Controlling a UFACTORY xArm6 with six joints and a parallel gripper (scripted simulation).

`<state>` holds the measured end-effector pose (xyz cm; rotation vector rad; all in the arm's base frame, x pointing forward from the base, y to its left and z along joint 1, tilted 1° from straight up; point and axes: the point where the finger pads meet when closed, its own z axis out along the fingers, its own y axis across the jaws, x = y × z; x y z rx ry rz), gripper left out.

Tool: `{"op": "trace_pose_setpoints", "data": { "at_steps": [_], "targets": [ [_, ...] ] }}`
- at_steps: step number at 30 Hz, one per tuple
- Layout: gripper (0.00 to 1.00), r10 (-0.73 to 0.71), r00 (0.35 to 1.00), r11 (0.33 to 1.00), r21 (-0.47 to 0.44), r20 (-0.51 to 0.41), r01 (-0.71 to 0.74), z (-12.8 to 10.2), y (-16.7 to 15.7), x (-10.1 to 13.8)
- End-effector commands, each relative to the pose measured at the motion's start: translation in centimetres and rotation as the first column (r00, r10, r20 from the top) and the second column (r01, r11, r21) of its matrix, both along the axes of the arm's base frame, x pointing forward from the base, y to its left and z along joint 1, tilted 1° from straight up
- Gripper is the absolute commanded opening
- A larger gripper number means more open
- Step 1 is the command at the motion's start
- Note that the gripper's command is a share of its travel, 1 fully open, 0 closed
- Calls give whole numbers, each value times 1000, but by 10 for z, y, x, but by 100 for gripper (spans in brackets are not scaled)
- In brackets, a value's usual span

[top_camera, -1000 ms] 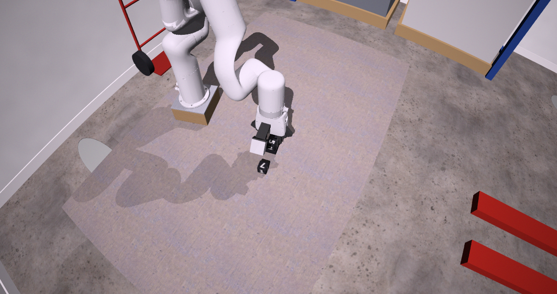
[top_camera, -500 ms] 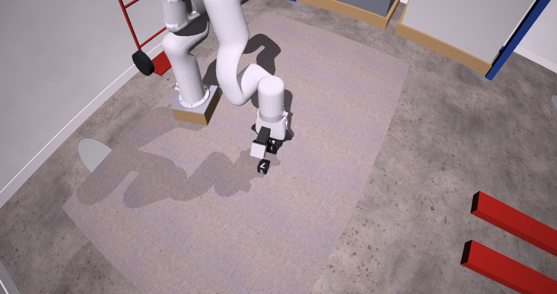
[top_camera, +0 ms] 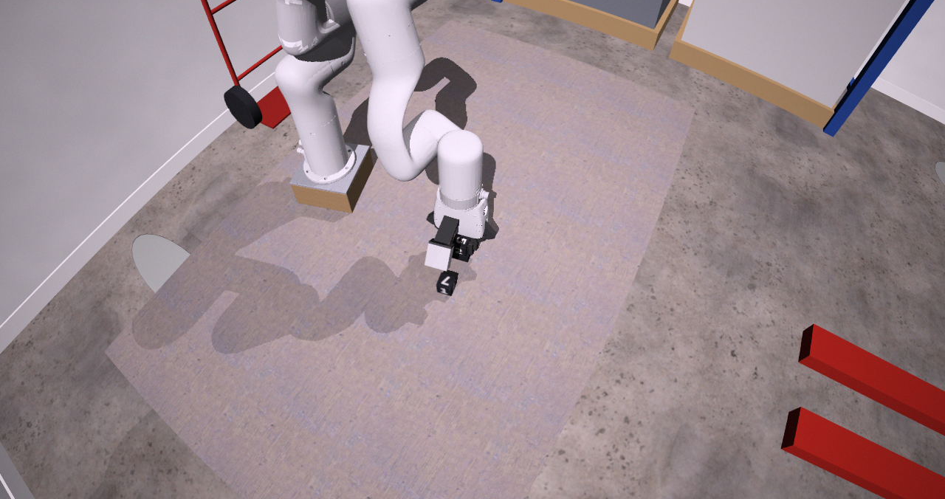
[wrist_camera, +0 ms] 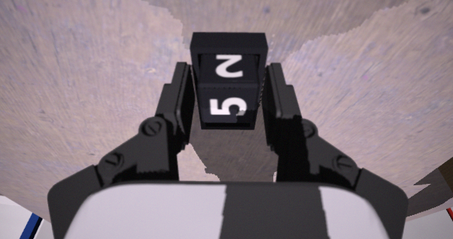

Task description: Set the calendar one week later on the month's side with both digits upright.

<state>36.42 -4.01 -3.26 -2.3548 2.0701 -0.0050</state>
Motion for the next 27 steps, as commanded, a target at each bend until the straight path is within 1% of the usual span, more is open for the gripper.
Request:
{"op": "trace_pose_setpoints", "data": {
  "at_steps": [1, 25, 26, 27],
  "targets": [
    [49, 0, 1000, 1000, 0, 3, 0, 1, 0, 1],
    [49, 0, 1000, 1000, 0, 3, 0, 1, 0, 1],
    [29, 0, 1000, 1000, 0, 3, 0, 1, 0, 1],
    [29, 0, 1000, 1000, 0, 3, 0, 1, 0, 1]
  ]
}}
